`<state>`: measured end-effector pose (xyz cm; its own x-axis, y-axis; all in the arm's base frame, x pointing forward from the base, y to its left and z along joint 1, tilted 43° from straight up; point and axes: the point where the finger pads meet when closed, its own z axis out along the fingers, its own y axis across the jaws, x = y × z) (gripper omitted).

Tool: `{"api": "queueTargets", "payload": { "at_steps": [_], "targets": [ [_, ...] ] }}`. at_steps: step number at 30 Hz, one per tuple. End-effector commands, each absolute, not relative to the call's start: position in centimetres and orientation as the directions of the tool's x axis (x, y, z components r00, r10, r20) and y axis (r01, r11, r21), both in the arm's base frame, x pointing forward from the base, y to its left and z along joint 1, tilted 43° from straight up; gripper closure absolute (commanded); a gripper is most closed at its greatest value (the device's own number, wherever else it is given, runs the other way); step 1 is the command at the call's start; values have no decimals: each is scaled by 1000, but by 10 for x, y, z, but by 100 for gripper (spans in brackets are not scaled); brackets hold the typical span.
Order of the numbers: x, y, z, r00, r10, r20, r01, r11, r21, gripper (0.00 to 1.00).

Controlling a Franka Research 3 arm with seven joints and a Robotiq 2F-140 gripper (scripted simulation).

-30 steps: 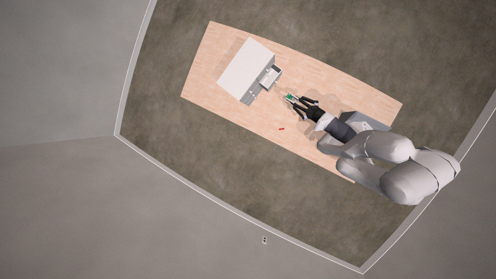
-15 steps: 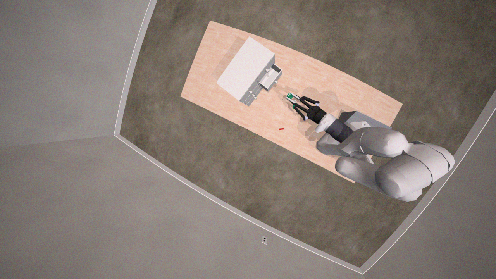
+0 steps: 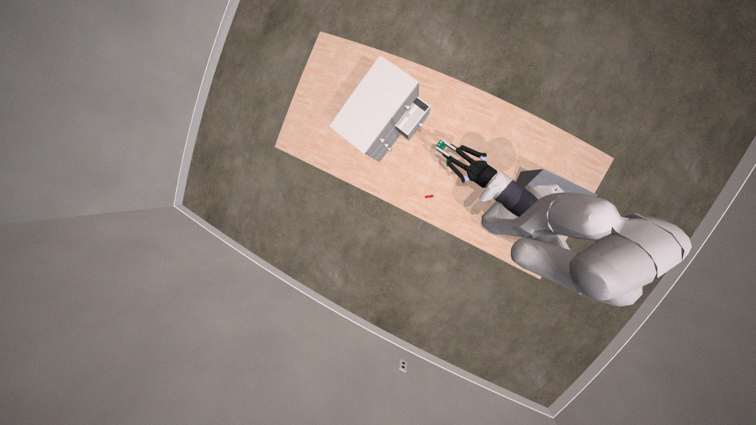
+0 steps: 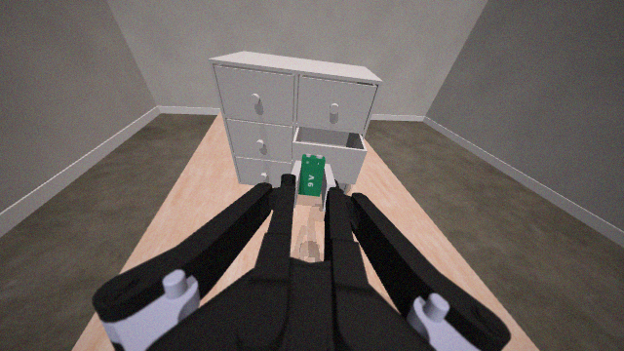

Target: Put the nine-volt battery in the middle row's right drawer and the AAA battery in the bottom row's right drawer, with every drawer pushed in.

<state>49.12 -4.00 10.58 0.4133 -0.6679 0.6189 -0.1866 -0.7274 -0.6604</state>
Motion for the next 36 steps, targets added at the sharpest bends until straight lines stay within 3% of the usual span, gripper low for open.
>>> {"api": "queueTargets", "payload": {
  "at_steps": [1, 36],
  "targets": [
    [496, -42, 105, 411, -666, 622, -189, -730, -657, 86],
    [599, -51, 85, 411, -666, 622, -189, -730, -657, 86]
  ]
}}
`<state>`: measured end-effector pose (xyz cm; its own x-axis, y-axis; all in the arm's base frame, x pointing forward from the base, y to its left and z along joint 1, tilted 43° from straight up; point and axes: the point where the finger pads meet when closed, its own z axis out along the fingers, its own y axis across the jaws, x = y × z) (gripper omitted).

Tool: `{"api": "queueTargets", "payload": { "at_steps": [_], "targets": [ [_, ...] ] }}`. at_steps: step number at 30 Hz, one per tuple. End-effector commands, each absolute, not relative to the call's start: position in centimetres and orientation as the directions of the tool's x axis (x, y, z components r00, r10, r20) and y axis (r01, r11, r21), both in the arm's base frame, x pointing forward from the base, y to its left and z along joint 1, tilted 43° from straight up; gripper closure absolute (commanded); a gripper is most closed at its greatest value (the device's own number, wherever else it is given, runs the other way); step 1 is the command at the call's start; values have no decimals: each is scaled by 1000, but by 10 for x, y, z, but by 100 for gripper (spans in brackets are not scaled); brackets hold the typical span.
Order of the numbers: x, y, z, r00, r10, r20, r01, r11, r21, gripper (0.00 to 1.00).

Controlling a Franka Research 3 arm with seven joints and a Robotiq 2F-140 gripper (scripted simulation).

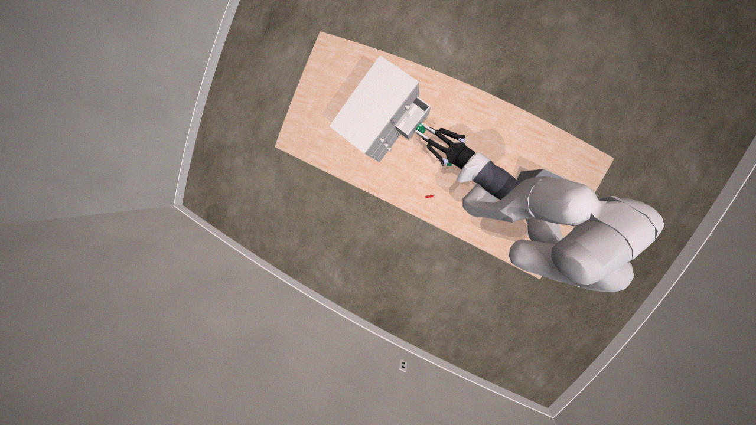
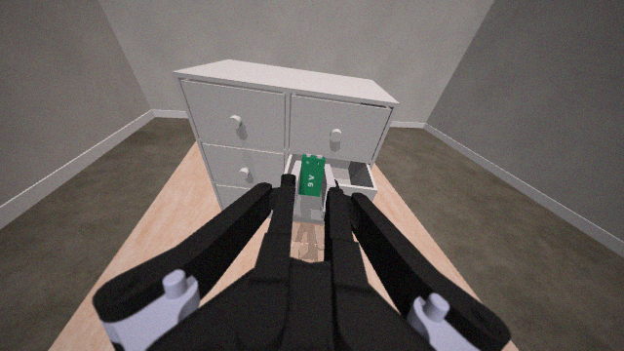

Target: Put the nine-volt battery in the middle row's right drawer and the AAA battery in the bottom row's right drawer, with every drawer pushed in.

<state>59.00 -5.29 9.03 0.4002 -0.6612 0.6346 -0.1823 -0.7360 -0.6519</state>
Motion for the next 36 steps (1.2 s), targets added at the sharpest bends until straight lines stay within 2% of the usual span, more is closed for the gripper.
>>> {"api": "queueTargets", "payload": {
  "at_steps": [1, 20, 36],
  "targets": [
    [603, -51, 84, 411, -666, 622, -189, -730, -657, 86],
    [650, -55, 75, 411, -666, 622, -189, -730, -657, 86],
    [659, -56, 74, 411, -666, 622, -189, -730, -657, 86]
  ]
}}
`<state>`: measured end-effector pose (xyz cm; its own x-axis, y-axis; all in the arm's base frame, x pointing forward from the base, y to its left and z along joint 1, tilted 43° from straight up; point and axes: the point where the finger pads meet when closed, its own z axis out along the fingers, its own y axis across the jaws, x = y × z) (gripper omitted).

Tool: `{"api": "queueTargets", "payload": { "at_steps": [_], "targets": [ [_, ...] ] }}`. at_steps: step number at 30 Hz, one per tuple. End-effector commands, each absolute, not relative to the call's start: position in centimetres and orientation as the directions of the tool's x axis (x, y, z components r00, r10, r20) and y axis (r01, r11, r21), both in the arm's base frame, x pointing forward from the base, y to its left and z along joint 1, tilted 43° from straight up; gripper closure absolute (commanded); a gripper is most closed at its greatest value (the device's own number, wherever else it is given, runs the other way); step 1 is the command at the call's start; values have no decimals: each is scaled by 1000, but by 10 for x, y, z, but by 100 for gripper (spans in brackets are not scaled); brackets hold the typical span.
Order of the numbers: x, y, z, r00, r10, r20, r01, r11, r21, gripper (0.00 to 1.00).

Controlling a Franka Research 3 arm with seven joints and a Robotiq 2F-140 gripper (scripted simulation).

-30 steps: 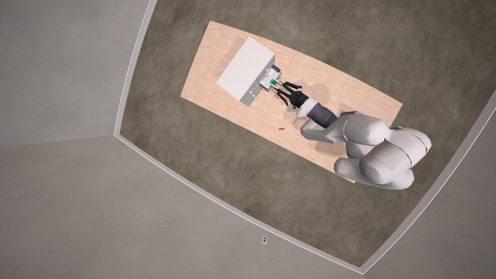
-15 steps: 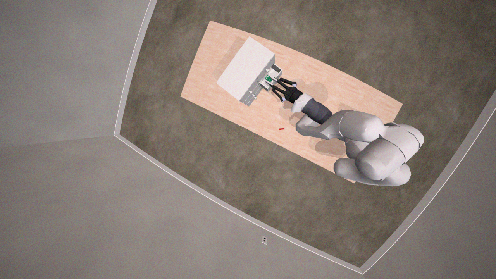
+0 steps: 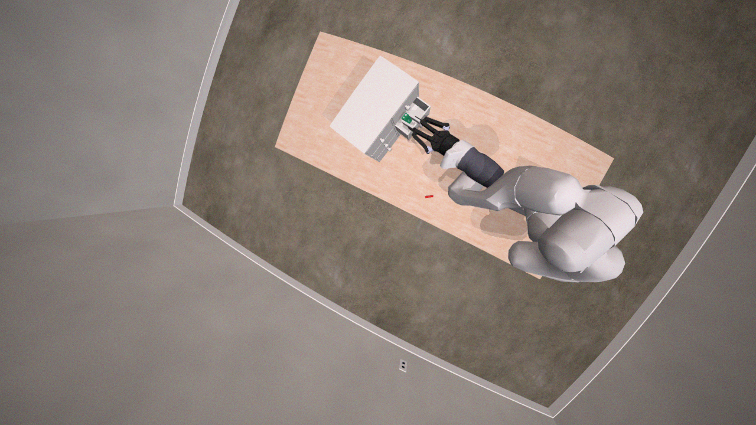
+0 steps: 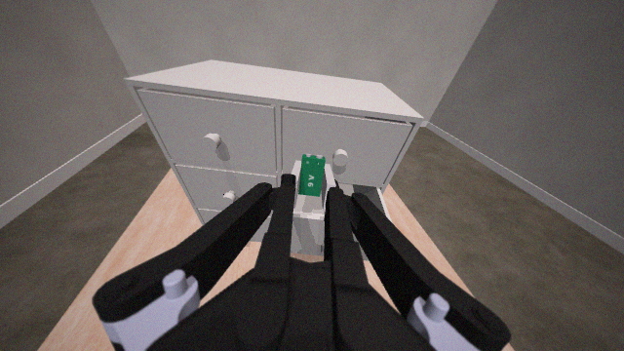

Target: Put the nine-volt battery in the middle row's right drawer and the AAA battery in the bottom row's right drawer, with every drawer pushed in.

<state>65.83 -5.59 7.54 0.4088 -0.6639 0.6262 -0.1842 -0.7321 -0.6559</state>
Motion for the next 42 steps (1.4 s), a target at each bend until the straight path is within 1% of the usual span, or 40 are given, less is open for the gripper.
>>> {"api": "queueTargets", "payload": {
  "at_steps": [1, 24, 27, 32, 33, 34, 35, 42],
  "targets": [
    [659, -56, 74, 411, -666, 622, -189, -730, -657, 86],
    [659, -56, 74, 411, -666, 622, -189, -730, -657, 86],
    [659, -56, 74, 411, -666, 622, -189, -730, -657, 82],
    [659, -56, 74, 411, -666, 622, -189, -730, -657, 77],
    [659, -56, 74, 411, -666, 622, -189, -730, -657, 74],
    [659, -56, 74, 411, -666, 622, -189, -730, -657, 74],
    [659, -56, 74, 411, -666, 622, -189, -730, -657, 0],
    [659, -56, 74, 411, -666, 622, -189, -730, -657, 0]
  ]
}}
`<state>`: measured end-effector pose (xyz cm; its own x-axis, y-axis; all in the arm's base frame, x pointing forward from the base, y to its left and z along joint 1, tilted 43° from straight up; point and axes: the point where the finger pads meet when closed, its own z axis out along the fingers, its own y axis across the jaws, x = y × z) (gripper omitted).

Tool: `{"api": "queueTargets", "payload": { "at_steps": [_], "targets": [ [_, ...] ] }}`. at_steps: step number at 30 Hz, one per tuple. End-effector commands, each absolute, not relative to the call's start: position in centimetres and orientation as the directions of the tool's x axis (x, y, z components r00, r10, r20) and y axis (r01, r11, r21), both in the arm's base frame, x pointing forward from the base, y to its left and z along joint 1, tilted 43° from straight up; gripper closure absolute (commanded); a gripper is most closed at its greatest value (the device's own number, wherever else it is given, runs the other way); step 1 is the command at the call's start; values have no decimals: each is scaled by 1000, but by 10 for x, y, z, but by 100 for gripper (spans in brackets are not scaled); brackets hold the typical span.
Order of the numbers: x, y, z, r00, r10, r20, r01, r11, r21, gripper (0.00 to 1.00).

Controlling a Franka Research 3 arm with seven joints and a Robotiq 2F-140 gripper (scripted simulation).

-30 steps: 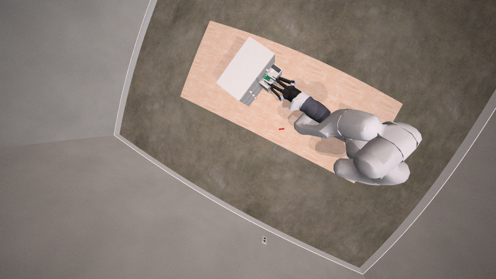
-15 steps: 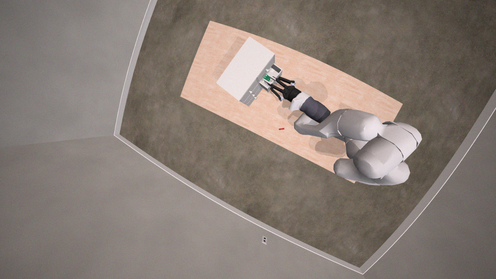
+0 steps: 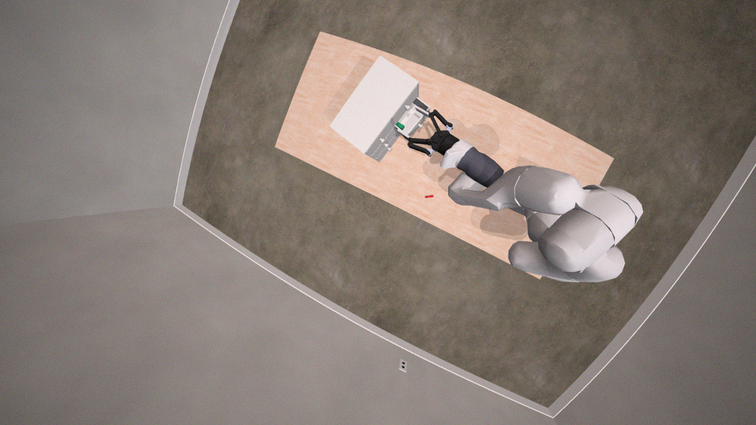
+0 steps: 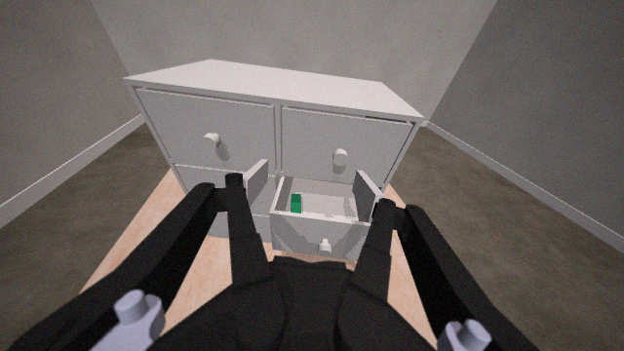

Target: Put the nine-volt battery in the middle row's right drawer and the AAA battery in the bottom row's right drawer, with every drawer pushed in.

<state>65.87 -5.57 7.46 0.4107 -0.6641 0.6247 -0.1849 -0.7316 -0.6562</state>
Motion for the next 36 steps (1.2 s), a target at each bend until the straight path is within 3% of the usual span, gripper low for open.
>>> {"api": "queueTargets", "payload": {
  "at_steps": [1, 18, 36],
  "targets": [
    [659, -56, 74, 411, -666, 622, -189, -730, -657, 0],
    [649, -56, 76, 411, -666, 622, -189, -730, -657, 0],
    [574, -52, 93, 411, -666, 622, -189, -730, -657, 0]
  ]
}}
